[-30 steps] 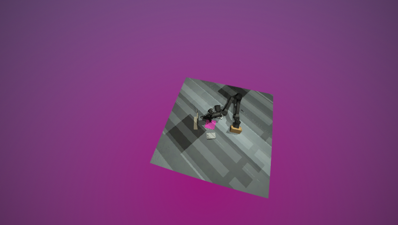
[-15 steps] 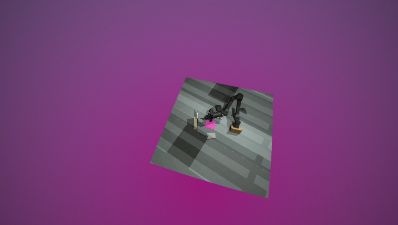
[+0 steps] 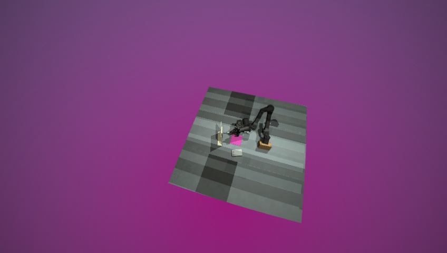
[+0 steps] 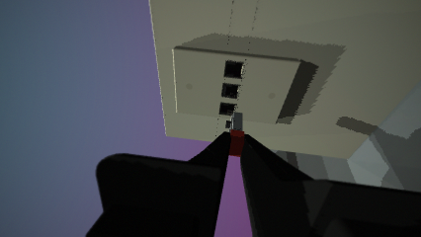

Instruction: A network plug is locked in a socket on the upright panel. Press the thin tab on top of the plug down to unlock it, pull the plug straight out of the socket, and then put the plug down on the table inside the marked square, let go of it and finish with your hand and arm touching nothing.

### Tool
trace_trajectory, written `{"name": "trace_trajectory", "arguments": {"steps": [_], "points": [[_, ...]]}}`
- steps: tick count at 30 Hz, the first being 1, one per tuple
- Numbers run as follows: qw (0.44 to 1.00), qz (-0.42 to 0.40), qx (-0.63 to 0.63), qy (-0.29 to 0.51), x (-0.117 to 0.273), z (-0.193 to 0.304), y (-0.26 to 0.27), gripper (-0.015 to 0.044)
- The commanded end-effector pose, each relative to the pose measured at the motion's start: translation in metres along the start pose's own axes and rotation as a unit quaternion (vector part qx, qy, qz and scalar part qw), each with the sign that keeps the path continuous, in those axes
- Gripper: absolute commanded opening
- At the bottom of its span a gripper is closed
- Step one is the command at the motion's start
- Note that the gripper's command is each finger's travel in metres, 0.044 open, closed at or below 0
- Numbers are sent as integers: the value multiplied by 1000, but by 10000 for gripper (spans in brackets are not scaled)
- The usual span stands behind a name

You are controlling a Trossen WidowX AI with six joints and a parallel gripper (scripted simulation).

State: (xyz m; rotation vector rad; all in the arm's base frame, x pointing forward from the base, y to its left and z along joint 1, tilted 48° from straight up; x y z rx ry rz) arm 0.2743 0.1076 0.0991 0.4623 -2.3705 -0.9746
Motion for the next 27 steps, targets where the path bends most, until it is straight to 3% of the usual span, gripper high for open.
{"name": "trace_trajectory", "arguments": {"steps": [1, 27], "points": [[1000, -1, -1, 2, 3, 1, 0, 0], [1000, 0, -2, 3, 17, 7, 47, 0]]}}
Point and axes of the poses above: the point midway between the two fingers, 35 mm back from their tips, its own x axis back along the fingers, its own y axis across the jaws, z = x × y, the point moved 7 cm from there along x, back along the fingers, and after that the axes turned 5 degrees about -x, right-handed, at the moved point
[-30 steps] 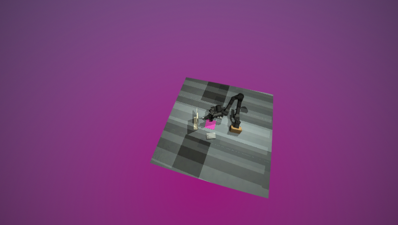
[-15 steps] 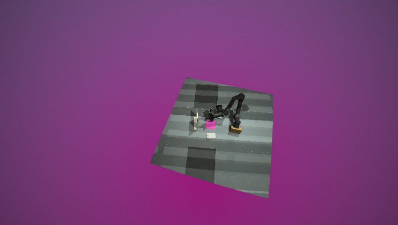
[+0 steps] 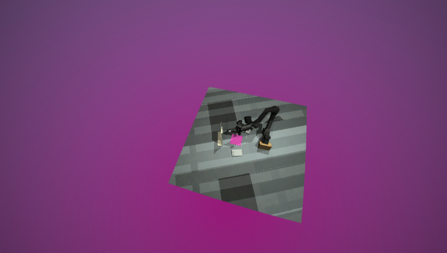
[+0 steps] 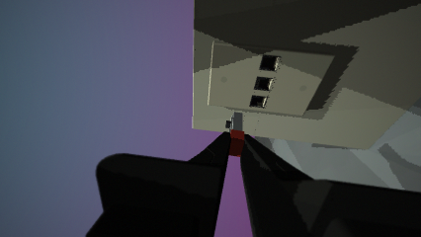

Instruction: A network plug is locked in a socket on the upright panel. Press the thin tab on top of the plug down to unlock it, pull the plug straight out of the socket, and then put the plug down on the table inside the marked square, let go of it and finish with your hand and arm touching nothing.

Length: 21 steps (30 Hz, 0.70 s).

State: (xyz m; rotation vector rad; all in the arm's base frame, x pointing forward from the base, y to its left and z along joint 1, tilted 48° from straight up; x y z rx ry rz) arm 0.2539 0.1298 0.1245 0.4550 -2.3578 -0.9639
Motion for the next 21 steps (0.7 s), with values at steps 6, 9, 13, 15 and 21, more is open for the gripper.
{"name": "trace_trajectory", "arguments": {"steps": [6, 9, 13, 15, 21], "points": [[1000, -6, -2, -4, 9, 1, 24, 0], [1000, -3, -4, -4, 9, 1, 24, 0], [998, 46, -37, -6, 3, 6, 16, 0], [996, 75, -55, -9, 1, 9, 11, 0], [982, 161, -100, -27, -6, 18, -2, 0]]}}
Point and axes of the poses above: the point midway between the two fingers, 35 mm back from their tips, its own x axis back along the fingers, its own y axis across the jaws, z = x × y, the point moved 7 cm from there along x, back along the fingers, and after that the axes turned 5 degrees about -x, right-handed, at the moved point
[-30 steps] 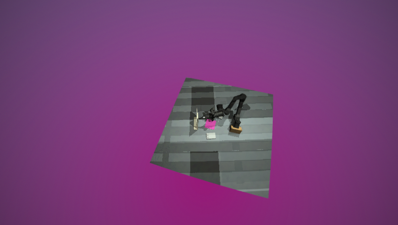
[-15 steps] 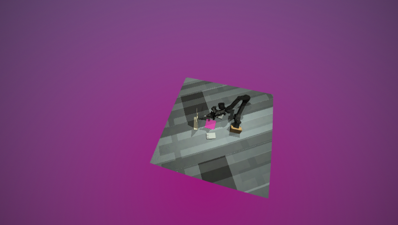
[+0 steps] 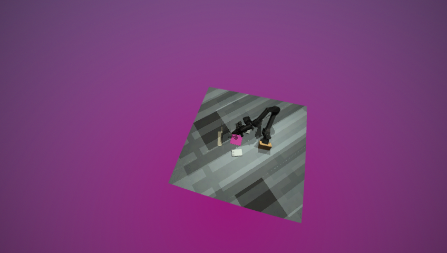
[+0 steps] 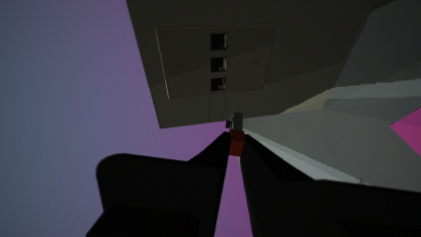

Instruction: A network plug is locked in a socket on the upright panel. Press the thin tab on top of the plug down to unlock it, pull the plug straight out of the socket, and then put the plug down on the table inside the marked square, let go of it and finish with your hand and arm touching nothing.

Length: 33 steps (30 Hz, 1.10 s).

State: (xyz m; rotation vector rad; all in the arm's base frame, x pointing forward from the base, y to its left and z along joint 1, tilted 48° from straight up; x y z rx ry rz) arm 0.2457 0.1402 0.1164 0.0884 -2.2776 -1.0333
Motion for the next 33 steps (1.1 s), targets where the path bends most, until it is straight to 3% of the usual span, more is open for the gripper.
{"name": "trace_trajectory", "arguments": {"steps": [1, 18, 28, 33], "points": [[998, 52, -29, -17, -6, 4, -5, 0], [956, 240, -87, -147, -13, 19, -35, 0], [920, 293, -75, -251, -9, 24, -44, 0], [917, 295, -73, -258, -9, 25, -44, 0]]}}
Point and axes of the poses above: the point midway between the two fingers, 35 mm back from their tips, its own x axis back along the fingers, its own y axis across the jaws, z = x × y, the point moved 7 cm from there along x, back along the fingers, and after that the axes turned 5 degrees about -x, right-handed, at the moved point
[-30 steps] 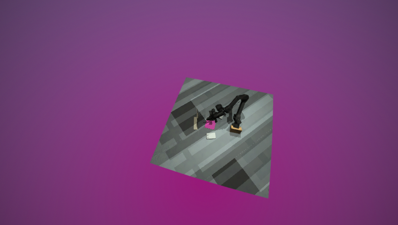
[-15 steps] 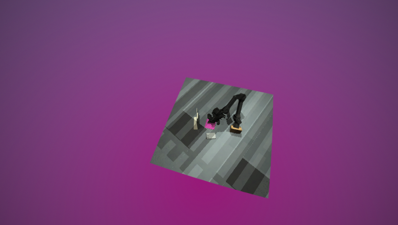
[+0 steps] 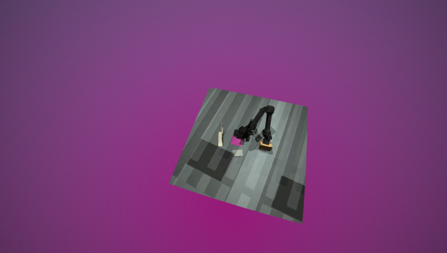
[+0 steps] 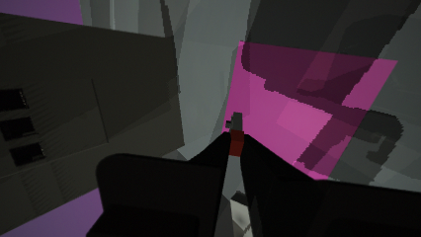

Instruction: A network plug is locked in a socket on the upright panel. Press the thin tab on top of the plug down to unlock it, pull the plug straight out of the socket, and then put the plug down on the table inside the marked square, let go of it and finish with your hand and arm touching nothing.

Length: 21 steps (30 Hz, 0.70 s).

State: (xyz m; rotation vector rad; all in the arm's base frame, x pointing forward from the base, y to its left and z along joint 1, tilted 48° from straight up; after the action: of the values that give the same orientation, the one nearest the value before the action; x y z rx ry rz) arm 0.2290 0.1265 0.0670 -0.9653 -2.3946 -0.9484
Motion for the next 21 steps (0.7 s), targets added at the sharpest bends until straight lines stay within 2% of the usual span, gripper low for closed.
{"name": "trace_trajectory", "arguments": {"steps": [1, 21], "points": [[1000, -1, -5, -11, 1, 0, 3, 0], [1000, 1, -5, -8, -20, 1, -9, 0]]}}
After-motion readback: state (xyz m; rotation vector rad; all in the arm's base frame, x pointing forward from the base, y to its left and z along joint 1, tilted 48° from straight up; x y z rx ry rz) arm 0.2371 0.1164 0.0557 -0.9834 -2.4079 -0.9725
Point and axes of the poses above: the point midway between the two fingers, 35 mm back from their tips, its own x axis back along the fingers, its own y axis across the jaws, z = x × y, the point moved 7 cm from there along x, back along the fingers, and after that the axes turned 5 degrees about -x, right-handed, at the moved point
